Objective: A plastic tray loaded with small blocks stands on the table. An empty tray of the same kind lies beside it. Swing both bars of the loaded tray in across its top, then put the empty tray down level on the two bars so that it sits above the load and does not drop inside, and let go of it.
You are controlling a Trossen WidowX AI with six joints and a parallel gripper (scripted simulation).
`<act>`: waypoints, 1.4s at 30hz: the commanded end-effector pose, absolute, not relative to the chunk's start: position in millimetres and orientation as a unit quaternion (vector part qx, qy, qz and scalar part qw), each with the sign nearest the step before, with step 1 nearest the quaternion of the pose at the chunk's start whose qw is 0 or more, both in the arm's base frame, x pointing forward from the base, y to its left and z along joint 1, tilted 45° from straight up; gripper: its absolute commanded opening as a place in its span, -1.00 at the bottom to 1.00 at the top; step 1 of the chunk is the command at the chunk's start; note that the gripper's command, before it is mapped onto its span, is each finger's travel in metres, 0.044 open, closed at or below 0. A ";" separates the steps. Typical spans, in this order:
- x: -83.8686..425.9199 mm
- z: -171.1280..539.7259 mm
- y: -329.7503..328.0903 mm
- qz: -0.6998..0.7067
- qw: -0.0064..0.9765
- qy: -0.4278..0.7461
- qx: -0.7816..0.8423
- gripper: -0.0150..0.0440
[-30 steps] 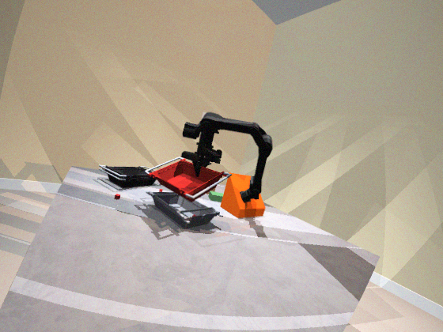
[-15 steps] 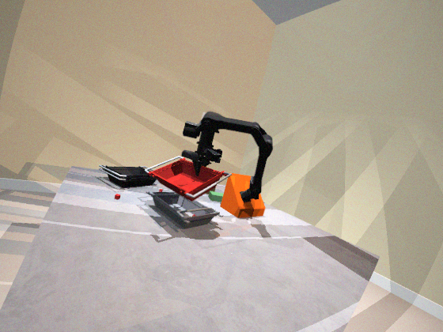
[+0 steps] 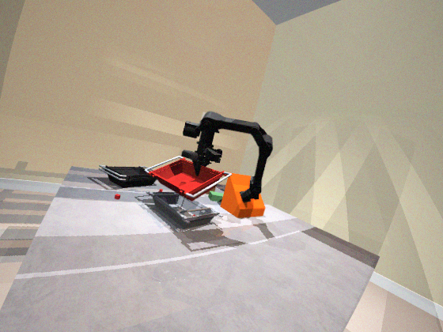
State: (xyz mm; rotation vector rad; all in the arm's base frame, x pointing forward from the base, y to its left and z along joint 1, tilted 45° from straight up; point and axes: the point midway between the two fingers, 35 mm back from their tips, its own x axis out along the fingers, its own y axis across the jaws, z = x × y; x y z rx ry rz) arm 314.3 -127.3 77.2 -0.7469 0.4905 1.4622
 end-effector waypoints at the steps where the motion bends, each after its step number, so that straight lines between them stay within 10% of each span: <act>1: 314.9 79.0 -132.4 0.639 0.660 0.215 -0.333 -0.49; 42: 318.1 49.6 -105.0 0.638 0.660 0.215 -0.333 -0.49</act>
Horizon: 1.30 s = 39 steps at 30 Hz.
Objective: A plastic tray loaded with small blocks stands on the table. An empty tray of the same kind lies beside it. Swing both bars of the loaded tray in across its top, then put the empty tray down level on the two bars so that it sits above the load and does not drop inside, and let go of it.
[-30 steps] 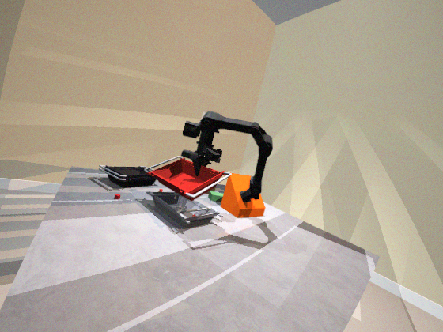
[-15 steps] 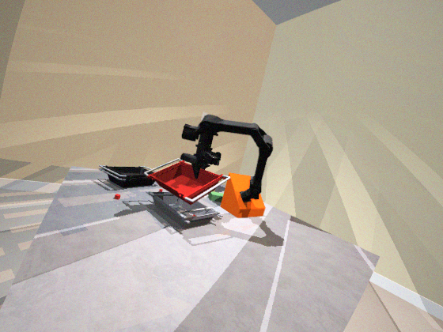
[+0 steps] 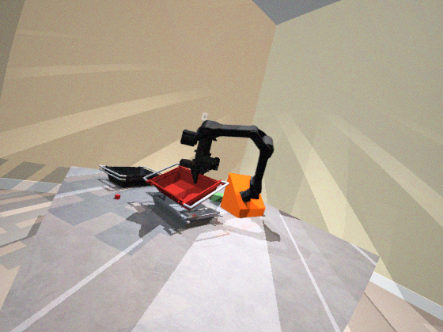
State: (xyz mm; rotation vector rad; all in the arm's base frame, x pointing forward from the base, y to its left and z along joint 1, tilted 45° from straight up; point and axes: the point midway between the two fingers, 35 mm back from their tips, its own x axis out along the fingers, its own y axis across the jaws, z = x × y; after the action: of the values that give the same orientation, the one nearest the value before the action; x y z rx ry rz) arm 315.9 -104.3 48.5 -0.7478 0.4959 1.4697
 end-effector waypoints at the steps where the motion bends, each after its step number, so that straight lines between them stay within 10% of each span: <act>1: 318.0 48.6 -104.0 0.638 0.660 0.215 -0.333 -0.49; 39: 302.3 26.0 -85.2 0.639 0.660 0.215 -0.333 -0.49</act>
State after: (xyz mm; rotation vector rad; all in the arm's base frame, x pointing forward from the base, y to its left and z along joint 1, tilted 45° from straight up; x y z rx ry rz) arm 304.8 -89.2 28.7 -0.7566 0.4801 1.4315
